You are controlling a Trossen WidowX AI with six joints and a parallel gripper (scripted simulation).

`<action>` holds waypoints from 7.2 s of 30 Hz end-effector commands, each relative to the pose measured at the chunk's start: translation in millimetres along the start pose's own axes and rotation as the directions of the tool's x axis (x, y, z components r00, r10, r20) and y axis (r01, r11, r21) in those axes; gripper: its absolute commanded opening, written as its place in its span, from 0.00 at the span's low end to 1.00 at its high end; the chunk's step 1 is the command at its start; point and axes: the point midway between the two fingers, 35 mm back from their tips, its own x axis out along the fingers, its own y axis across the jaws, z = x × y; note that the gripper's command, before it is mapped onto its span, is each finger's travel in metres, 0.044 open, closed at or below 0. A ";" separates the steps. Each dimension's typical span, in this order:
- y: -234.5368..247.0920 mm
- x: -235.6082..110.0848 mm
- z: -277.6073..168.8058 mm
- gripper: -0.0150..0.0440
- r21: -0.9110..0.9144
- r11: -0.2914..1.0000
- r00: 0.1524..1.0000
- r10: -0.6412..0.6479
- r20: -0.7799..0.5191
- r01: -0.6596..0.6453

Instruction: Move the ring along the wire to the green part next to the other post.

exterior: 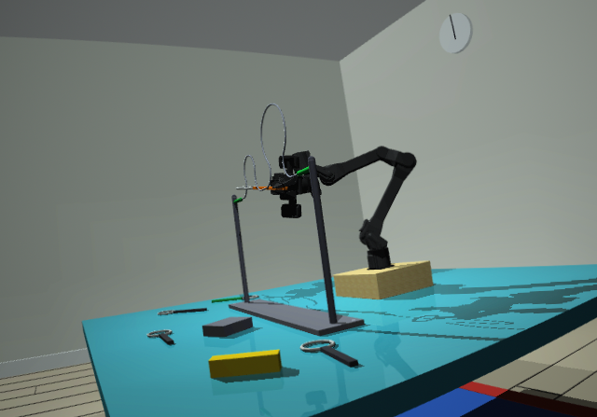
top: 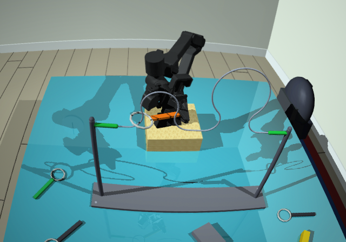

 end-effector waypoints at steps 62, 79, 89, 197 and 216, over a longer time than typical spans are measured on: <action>42.4 -8.2 11.8 0.00 -0.125 0.989 0.997 -0.082 0.003 0.082; 19.8 -11.6 18.1 0.00 -0.420 0.870 0.964 -0.257 0.064 0.260; 8.2 -15.4 25.0 0.00 -0.569 0.743 0.931 -0.344 0.125 0.352; 37.3 -73.2 125.5 0.00 -0.066 -0.988 0.510 0.015 0.860 0.140; 22.9 -73.6 126.6 0.00 -0.030 -0.992 0.508 0.038 0.860 0.125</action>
